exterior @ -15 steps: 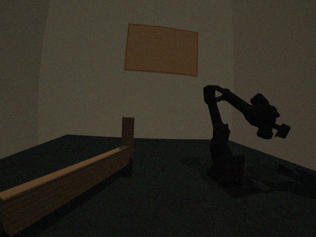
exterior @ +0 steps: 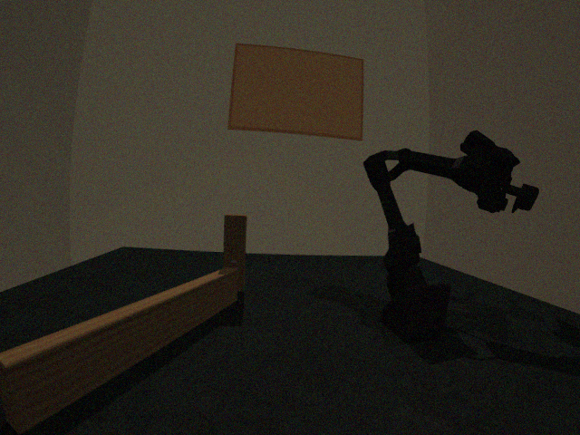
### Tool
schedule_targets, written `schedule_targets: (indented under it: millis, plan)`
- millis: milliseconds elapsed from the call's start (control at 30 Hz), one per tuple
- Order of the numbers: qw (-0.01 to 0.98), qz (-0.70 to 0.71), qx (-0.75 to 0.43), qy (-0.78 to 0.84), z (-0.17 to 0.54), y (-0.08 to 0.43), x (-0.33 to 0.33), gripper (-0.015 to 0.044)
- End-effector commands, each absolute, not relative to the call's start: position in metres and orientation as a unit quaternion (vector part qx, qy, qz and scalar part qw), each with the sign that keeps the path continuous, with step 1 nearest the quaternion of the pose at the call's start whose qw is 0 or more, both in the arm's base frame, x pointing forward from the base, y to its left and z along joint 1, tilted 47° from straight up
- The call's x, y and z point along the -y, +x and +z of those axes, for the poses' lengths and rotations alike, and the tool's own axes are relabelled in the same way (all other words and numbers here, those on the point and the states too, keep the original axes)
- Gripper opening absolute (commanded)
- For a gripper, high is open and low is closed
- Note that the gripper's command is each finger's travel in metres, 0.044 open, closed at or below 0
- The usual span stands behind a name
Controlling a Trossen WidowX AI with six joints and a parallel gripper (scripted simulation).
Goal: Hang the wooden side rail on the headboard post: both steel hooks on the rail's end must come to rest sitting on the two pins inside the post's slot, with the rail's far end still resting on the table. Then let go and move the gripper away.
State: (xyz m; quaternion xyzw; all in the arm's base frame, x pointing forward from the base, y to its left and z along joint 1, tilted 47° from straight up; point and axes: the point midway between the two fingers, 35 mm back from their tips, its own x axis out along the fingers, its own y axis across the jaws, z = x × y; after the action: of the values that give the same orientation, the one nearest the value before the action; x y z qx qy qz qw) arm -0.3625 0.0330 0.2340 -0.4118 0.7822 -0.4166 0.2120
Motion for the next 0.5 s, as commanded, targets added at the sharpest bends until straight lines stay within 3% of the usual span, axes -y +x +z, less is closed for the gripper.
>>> schedule_targets:
  millis: [0,467]
  plan:
    - [0.214,-0.412,-0.782,-0.415,0.249,-0.360,-0.043,0.0440]
    - [0.147,-0.492,-0.817,-0.261,0.246,-0.366,-0.111,0.0440]
